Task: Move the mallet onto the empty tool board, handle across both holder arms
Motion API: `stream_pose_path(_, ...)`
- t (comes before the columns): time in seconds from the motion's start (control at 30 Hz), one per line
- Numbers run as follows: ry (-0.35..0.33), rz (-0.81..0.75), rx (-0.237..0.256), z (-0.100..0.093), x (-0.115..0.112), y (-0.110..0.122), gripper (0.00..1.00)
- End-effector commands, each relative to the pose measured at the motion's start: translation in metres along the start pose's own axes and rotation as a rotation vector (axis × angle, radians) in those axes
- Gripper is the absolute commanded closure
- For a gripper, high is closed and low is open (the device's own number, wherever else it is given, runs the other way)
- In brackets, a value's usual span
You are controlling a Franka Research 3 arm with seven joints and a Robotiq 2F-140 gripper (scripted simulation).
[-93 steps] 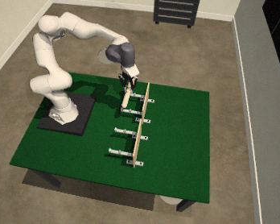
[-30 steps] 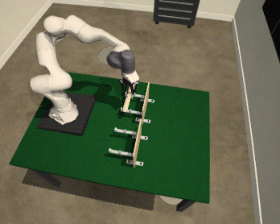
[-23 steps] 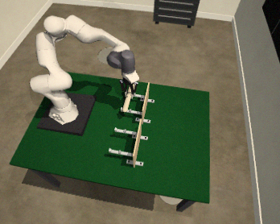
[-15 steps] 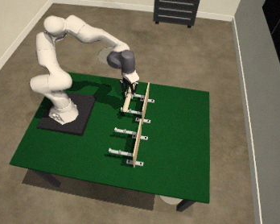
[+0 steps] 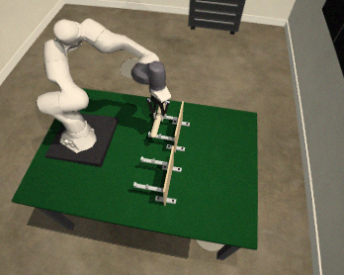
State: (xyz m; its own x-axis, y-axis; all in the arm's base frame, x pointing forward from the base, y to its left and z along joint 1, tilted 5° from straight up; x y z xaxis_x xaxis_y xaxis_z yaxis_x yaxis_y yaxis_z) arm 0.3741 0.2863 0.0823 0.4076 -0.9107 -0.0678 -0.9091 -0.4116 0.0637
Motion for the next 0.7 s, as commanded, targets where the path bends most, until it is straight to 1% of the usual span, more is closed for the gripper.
stream_pose_path(0.0, 0.001, 0.000, 0.007, -0.001, 0.002, -0.002, 1.00)
stream_pose_path(0.17, 0.001, 0.000, 0.007, 0.000, 0.002, -0.002, 1.00)
stream_pose_path(0.4, 0.002, 0.000, 0.007, 0.010, 0.002, -0.002, 1.00)
stream_pose_path(0.67, 0.002, 0.001, 0.007, 0.013, 0.002, -0.002, 1.00)
Point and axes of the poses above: the point where the finger pads meet when closed, its own z axis out along the fingers, its own y axis across the jaws, x = y × z, the point moved 2 cm from there along -z, back along the fingers, and after that the axes turned 13 degrees about -z, right-handed, at the moved point
